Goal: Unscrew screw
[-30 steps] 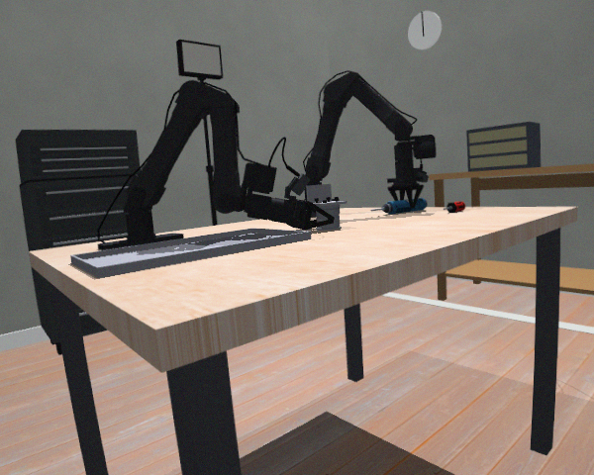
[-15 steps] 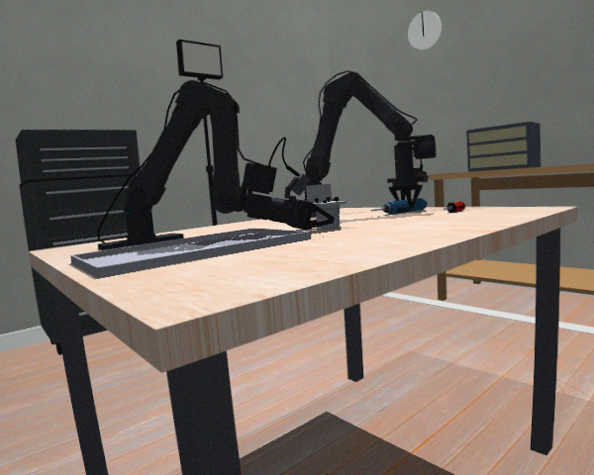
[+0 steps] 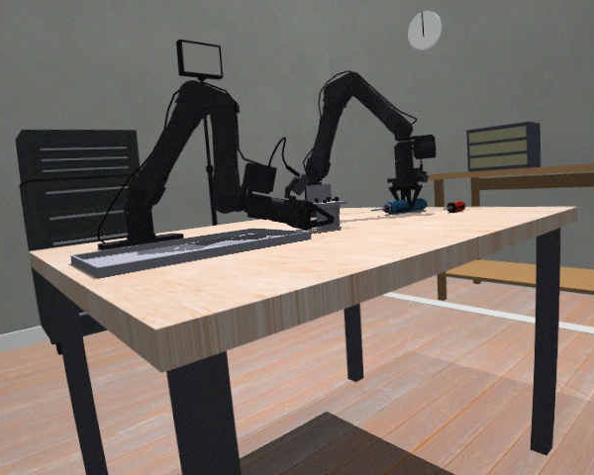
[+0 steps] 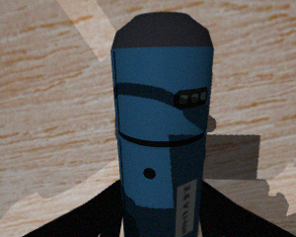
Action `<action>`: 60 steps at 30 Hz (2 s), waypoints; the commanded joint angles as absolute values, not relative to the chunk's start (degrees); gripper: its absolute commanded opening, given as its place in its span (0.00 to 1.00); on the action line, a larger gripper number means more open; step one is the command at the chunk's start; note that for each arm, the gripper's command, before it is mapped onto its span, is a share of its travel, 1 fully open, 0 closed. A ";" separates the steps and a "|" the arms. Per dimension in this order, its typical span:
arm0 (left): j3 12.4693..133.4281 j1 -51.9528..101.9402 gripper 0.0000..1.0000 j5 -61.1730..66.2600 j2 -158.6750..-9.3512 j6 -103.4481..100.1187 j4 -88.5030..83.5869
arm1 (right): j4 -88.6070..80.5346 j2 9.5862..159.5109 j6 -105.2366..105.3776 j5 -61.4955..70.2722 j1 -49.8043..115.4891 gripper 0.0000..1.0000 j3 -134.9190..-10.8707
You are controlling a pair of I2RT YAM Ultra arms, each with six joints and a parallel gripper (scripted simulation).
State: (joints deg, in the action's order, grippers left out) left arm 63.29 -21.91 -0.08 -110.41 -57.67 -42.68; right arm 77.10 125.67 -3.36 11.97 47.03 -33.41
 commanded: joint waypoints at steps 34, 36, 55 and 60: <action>63.61 -21.85 0.43 -0.49 -110.02 -57.56 -42.45 | 76.54 125.38 -3.15 11.69 47.15 0.59 -33.77; 63.61 -21.85 0.43 -0.49 -110.02 -57.56 -42.45 | 76.54 125.38 -3.15 11.69 47.15 0.59 -33.77; 63.61 -21.85 0.42 -0.49 -110.02 -57.56 -42.45 | 76.54 125.38 -3.15 11.69 47.15 0.59 -33.77; 63.61 -21.85 0.42 -0.49 -110.02 -57.56 -42.45 | 76.54 125.38 -3.15 11.69 47.15 0.59 -33.77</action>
State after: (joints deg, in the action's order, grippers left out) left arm 63.26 -21.91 -0.08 -110.43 -57.67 -42.68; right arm 77.10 125.67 -3.36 11.97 47.03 -33.41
